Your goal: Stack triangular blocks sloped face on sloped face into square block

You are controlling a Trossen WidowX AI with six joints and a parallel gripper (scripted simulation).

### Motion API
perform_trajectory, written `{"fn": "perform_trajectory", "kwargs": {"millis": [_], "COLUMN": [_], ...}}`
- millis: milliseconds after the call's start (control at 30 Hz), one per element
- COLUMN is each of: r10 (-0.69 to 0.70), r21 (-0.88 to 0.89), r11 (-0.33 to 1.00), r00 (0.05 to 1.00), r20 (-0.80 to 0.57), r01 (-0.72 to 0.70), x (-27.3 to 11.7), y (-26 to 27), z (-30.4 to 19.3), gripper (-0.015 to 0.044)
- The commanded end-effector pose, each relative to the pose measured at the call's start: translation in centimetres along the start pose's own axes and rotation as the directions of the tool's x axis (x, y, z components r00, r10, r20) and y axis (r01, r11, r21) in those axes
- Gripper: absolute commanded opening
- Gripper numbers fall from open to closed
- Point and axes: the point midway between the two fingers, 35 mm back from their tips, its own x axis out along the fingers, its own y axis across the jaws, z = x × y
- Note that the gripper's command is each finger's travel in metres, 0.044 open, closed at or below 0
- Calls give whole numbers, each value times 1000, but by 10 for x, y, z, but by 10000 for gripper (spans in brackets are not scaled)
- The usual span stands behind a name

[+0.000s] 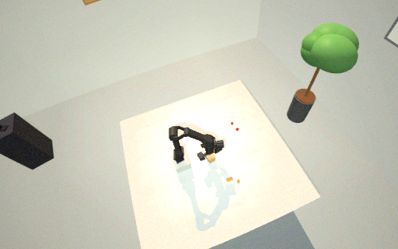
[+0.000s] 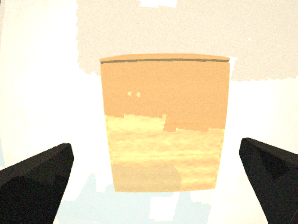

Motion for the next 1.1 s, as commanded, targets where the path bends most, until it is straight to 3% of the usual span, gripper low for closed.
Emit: {"fn": "perform_trajectory", "kwargs": {"millis": [0,100,1067], "r10": [-32,-32,-36], "r21": [-1,-1,3], "r11": [999,999,999], "r00": [999,999,999], "r20": [-14,-14,-16], "r01": [32,32,36], "x": [-61,-85,-78], "y": [-4,1,-2], "z": [-2,0,-1], "gripper": [440,440,440]}}
